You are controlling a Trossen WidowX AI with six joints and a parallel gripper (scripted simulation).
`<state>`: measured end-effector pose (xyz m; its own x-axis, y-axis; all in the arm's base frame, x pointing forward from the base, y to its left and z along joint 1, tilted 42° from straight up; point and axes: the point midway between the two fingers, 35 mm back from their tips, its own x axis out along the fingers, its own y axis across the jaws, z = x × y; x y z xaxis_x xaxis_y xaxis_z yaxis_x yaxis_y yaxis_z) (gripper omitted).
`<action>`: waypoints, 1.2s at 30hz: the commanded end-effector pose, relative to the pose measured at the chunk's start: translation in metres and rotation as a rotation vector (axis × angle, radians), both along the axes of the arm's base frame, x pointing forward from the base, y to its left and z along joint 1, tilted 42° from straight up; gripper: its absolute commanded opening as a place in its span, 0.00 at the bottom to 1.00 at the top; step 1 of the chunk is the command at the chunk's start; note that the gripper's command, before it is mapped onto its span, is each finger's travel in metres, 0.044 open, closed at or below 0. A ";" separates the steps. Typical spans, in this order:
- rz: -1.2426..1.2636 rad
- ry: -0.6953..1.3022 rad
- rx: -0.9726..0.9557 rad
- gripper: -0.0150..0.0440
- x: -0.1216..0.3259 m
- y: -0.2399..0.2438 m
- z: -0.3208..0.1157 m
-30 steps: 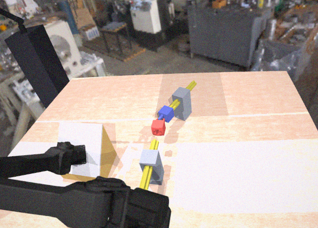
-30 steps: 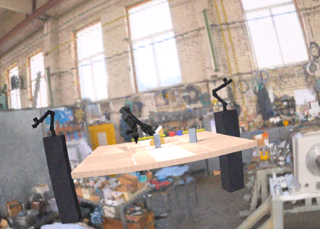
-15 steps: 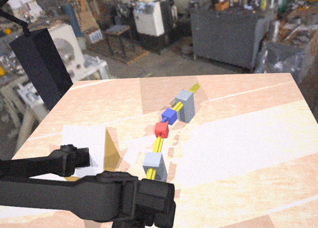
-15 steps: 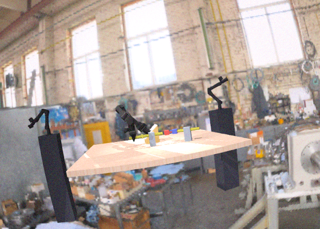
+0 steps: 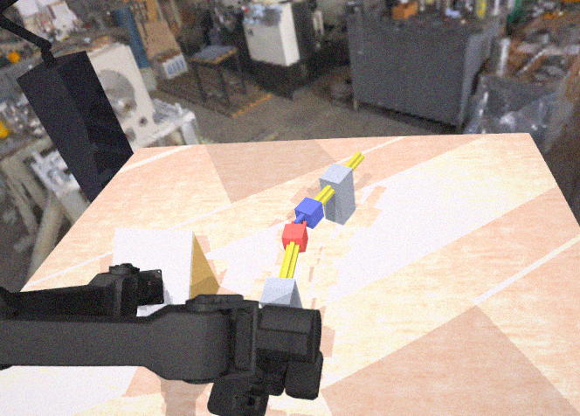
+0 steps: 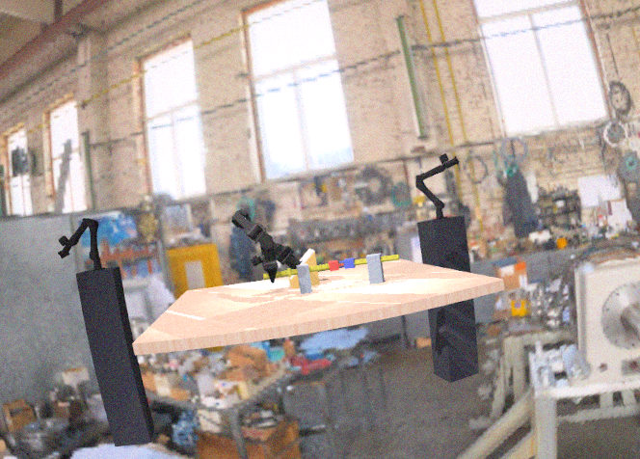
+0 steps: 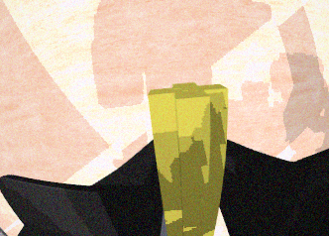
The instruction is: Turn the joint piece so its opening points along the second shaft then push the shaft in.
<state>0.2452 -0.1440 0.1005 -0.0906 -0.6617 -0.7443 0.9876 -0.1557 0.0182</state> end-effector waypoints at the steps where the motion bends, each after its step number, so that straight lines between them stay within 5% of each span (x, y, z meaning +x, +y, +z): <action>1: 0.001 0.002 0.005 0.25 0.001 0.005 -0.006; 31: 0.001 0.000 0.001 0.25 0.004 0.023 -0.021; 36: 0.001 0.000 0.001 0.37 0.004 0.023 -0.021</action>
<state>0.2490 -0.1209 0.0793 -0.0909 -0.6611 -0.7447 0.9876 -0.1558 0.0177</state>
